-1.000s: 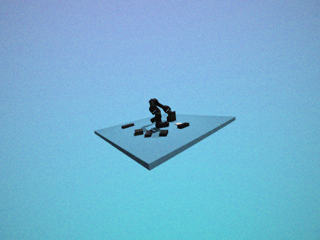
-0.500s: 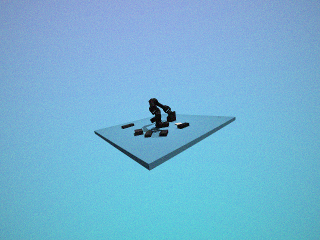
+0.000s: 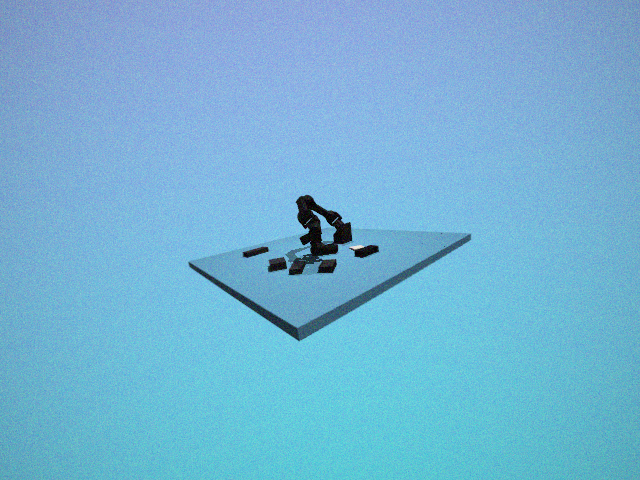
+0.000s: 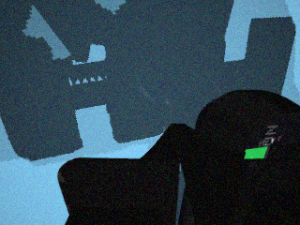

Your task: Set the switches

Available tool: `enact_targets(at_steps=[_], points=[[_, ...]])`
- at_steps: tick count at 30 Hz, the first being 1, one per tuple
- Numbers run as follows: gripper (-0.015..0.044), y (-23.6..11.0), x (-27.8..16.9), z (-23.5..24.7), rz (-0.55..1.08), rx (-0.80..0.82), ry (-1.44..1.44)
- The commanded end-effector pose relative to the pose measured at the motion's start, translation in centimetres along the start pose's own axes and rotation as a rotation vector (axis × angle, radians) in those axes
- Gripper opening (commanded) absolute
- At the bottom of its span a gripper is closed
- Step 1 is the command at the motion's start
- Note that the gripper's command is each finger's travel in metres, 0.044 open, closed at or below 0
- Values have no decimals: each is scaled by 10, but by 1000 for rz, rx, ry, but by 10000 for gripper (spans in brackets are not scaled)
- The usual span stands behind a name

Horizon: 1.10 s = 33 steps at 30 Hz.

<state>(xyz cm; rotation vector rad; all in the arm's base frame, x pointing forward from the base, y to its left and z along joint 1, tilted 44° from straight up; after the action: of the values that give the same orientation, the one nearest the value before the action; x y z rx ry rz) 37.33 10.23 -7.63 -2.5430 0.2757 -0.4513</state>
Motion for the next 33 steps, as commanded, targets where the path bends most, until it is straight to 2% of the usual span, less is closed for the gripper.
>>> enact_targets(at_steps=[1, 33], points=[[0, 5, -2, -5, 7, -13, -14], [0, 15, -10, -36, 8, -15, -15]])
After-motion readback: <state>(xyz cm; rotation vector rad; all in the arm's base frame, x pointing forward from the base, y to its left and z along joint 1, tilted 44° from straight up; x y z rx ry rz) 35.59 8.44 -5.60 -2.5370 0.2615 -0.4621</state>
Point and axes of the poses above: the point midway between the two fingers, 35 mm back from their tips, its own y axis out along the fingers, its own z axis across the jaws, x = y × z, the point moved 5 cm from there along -y, back along the fingers, and after that the axes turned 11 degrees about -y, right-handed, at the moved point
